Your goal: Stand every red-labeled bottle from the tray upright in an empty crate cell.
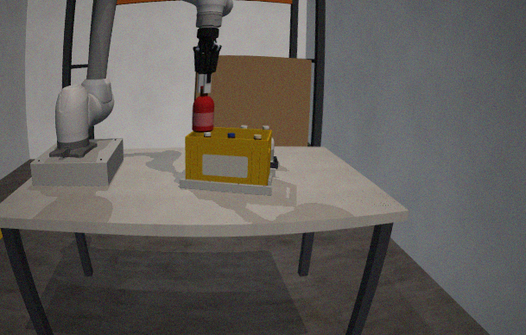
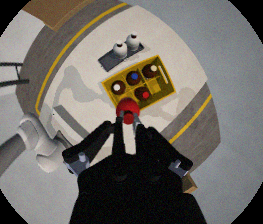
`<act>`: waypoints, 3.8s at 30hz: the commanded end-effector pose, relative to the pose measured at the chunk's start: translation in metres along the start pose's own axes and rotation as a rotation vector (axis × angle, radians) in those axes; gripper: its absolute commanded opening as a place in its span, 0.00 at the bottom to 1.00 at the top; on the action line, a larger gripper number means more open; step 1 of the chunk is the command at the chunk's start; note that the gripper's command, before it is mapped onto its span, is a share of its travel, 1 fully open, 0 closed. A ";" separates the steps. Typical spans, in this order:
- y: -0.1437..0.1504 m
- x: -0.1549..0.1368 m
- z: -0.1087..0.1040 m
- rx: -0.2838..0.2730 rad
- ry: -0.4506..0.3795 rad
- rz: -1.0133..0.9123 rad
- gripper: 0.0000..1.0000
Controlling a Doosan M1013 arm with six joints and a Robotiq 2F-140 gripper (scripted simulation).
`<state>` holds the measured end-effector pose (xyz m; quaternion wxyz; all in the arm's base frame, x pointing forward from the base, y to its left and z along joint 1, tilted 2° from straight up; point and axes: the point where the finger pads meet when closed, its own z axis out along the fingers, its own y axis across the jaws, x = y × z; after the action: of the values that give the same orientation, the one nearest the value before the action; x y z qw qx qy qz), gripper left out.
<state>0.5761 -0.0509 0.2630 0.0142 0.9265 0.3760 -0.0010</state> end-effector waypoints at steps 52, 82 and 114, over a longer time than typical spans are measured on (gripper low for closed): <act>0.000 0.000 0.035 0.000 0.000 0.000 0.00; 0.000 0.000 0.039 0.000 0.000 0.000 0.00; 0.000 0.000 0.040 0.000 0.000 0.000 0.00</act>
<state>0.5764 -0.0520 0.2233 0.0142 0.9265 0.3760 -0.0010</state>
